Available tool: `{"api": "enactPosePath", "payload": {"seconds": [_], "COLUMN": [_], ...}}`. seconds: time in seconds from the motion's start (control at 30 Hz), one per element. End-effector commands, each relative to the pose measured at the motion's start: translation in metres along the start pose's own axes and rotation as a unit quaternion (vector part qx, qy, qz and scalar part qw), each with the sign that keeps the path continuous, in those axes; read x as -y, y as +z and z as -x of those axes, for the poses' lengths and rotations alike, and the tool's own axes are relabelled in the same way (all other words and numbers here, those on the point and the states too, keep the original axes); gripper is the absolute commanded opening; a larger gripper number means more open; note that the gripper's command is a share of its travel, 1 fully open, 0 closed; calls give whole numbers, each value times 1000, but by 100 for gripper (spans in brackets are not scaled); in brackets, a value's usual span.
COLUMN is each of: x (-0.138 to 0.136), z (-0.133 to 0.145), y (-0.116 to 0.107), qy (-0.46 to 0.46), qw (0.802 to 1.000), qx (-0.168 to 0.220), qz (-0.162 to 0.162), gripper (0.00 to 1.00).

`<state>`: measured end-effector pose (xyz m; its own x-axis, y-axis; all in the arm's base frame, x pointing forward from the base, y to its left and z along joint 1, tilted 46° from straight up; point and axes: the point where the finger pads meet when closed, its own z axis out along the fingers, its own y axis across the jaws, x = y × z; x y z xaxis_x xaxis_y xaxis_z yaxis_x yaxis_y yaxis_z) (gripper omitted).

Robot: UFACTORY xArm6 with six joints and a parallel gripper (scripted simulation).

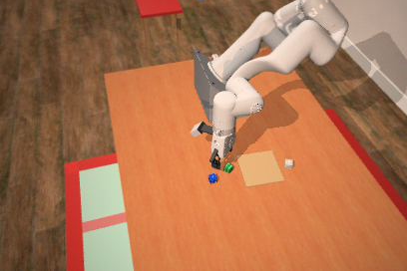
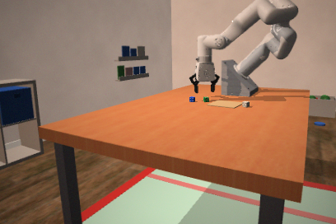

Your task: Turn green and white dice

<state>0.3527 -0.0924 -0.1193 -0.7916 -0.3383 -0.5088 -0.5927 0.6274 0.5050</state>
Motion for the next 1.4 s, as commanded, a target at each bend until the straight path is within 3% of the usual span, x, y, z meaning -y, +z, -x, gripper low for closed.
{"api": "enactPosePath", "payload": {"seconds": [0.0, 0.83, 1.37], "x": [-7, -109, -119], "z": [12, 160, 175], "y": [-1, -1, -1], "qy": [0, 0, 0], "qw": [1000, 1000, 1000], "qx": [0, 0, 0], "qz": [-2, -2, -2], "gripper": [100, 100, 100]}}
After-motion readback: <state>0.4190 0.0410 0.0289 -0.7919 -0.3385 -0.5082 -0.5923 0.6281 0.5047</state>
